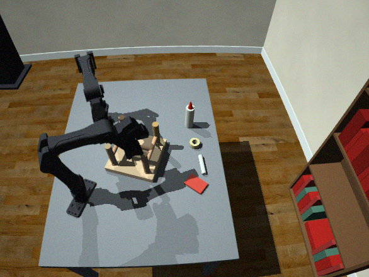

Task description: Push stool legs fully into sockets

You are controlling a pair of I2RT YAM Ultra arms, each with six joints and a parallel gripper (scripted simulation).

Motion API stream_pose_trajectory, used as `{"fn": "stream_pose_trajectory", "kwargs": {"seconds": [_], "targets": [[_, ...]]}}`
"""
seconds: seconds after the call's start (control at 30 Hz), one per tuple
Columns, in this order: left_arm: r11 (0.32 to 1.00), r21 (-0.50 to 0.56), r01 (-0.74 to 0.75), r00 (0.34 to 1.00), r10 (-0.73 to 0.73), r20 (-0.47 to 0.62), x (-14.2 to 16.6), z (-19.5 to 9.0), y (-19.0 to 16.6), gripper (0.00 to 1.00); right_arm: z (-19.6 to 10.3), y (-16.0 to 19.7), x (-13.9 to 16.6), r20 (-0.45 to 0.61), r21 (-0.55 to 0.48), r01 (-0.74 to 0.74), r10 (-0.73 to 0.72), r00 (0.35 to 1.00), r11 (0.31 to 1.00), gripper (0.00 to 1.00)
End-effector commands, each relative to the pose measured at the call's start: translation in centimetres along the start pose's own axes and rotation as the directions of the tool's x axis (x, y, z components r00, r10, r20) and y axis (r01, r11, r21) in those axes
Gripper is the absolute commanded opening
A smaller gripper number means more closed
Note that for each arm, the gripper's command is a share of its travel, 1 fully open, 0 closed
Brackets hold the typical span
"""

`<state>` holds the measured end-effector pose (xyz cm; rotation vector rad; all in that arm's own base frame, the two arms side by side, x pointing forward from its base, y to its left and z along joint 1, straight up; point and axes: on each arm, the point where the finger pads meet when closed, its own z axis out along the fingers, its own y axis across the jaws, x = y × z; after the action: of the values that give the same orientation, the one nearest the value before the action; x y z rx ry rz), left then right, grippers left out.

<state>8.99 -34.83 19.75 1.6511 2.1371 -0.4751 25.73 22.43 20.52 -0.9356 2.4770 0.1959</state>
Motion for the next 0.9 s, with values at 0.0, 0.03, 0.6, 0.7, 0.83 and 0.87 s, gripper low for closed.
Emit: {"fn": "stream_pose_trajectory", "kwargs": {"seconds": [0.0,0.03,0.6,0.7,0.83,0.87], "targets": [[1.0,-0.01,0.003,0.981,-0.005,-0.195,4.7,2.5,0.2,0.0,2.2,0.3,4.6,-0.187,-0.011,0.005,-0.007,0.982,1.0,0.0],[1.0,-0.011,0.004,0.979,-0.006,-0.205,5.0,2.7,0.2,0.0,2.3,0.3,5.0,-0.2,-0.011,0.006,-0.008,0.98,1.0,0.0],[1.0,-0.002,-0.002,1.0,0.002,-0.003,0.2,-1.8,0.1,0.0,-0.1,-0.2,0.4,-0.008,0.003,-0.005,0.005,1.0,1.0,0.0],[1.0,-0.001,0.004,1.0,-0.004,-0.006,0.3,-2.1,0.3,0.0,-0.1,-0.2,0.4,-0.008,0.003,-0.005,0.005,1.0,1.0,0.0],[1.0,0.001,-0.005,1.0,0.005,0.008,-0.1,-2.1,0.0,0.0,-0.1,-0.2,0.4,-0.008,0.003,-0.005,0.005,1.0,1.0,0.0],[1.0,0.001,-0.005,1.0,0.005,0.014,-0.2,-2.2,0.0,0.0,-0.1,-0.2,0.4,-0.008,0.003,-0.005,0.005,1.0,1.0,0.0]]}}
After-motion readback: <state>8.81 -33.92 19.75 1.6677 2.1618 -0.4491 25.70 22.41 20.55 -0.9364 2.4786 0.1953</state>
